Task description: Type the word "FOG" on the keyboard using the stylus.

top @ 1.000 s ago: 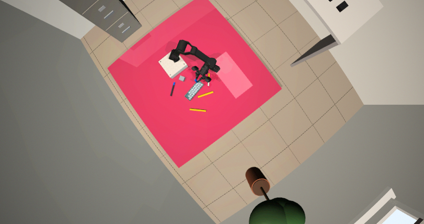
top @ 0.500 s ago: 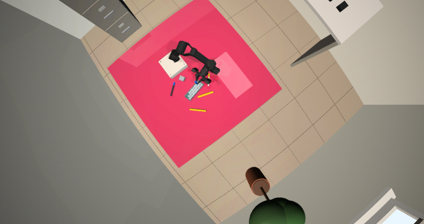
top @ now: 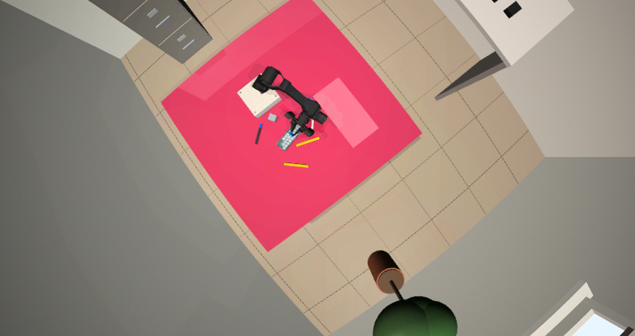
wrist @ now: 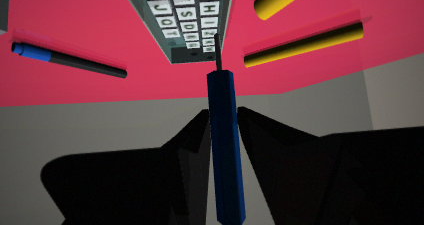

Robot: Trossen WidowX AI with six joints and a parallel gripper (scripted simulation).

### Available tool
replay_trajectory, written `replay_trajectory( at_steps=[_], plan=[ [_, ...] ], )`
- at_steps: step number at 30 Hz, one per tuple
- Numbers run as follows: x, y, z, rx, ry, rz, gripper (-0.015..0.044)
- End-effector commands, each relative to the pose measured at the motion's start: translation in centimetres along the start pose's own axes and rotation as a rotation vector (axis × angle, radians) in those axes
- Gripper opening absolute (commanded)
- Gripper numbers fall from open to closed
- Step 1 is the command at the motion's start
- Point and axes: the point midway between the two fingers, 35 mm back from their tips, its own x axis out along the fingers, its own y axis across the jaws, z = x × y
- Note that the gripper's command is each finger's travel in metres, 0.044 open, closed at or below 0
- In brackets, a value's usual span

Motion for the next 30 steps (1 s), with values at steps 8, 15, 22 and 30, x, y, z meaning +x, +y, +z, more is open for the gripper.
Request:
replay_trajectory(
  at_steps=[8, 15, 22, 30],
  plan=[
    [1.0, 0.1, 1.5, -0.011, 0.004, -0.001, 0.0026],
    [1.0, 0.1, 1.5, -0.011, 0.004, -0.001, 0.0081],
    [1.1, 0.1, 1.5, -0.011, 0.004, -0.001, 0.0081],
    [1.3, 0.2, 2.0, -0.011, 0.004, -0.001, 0.0081]
  ],
)
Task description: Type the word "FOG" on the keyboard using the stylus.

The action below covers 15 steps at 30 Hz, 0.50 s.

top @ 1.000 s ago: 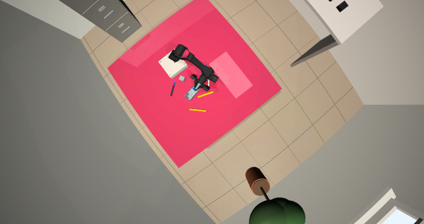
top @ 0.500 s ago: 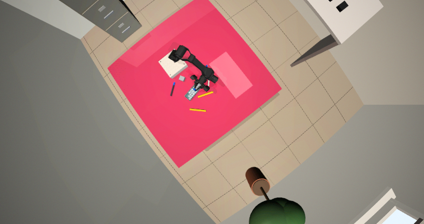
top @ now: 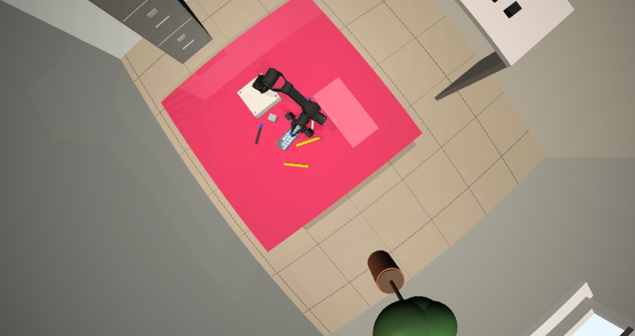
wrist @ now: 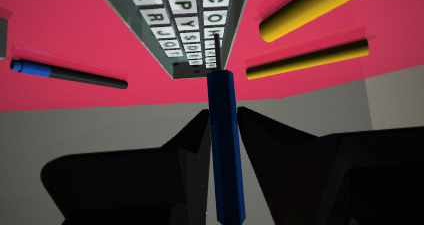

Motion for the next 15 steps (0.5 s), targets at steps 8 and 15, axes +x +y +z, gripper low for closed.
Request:
replay_trajectory(
  at_steps=[8, 15],
  plan=[
    [0.43, 0.01, 0.66, -0.006, 0.003, -0.001, 0.0081],
    [0.58, 0.01, 0.93, -0.006, 0.003, -0.001, 0.0081]
  ],
)
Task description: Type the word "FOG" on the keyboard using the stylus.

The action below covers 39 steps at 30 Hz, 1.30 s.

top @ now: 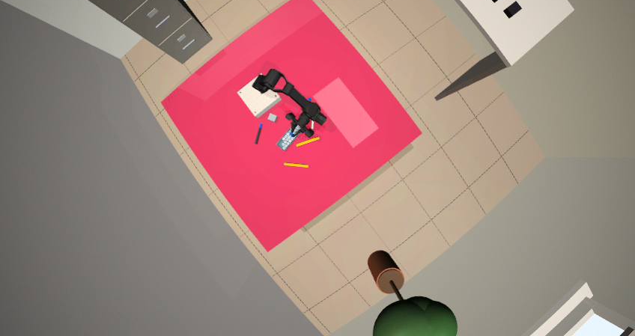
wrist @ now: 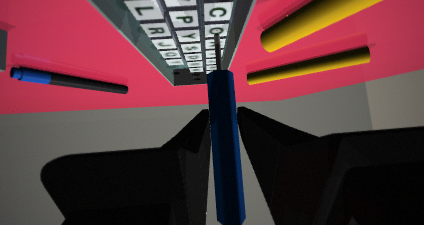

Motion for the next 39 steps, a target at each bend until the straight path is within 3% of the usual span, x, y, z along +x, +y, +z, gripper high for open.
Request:
replay_trajectory(
  at_steps=[1, 20, 34, 39],
  plan=[
    [0.1, 0.0, 0.2, -0.006, 0.003, -0.001, 0.0081],
    [0.3, 0.0, 0.5, -0.006, 0.003, -0.001, 0.0081],
    [-1.5, -0.1, -2.7, 0.006, 0.001, -0.004, 0.0085],
    [-1.5, -0.1, -2.7, 0.006, 0.001, -0.004, 0.0051]
  ],
)
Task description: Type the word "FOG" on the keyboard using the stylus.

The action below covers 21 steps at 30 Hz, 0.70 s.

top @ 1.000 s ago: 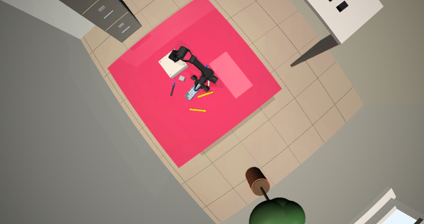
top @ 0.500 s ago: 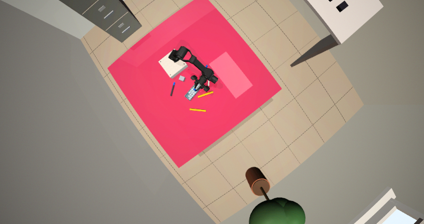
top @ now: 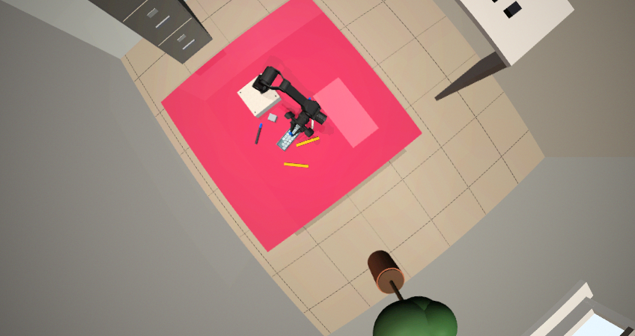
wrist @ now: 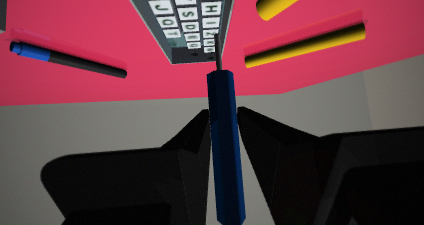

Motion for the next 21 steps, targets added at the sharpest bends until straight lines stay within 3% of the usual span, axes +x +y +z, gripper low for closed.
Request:
replay_trajectory(
  at_steps=[1, 4, 21],
  plan=[
    [0.0, 0.0, 0.0, 0.003, 0.000, -0.001, 0.0045],
    [0.2, 0.0, -0.1, 0.002, -0.002, -0.001, 0.0000],
    [7.0, 1.9, -4.7, -0.010, 0.012, 0.001, 0.0000]
  ],
)
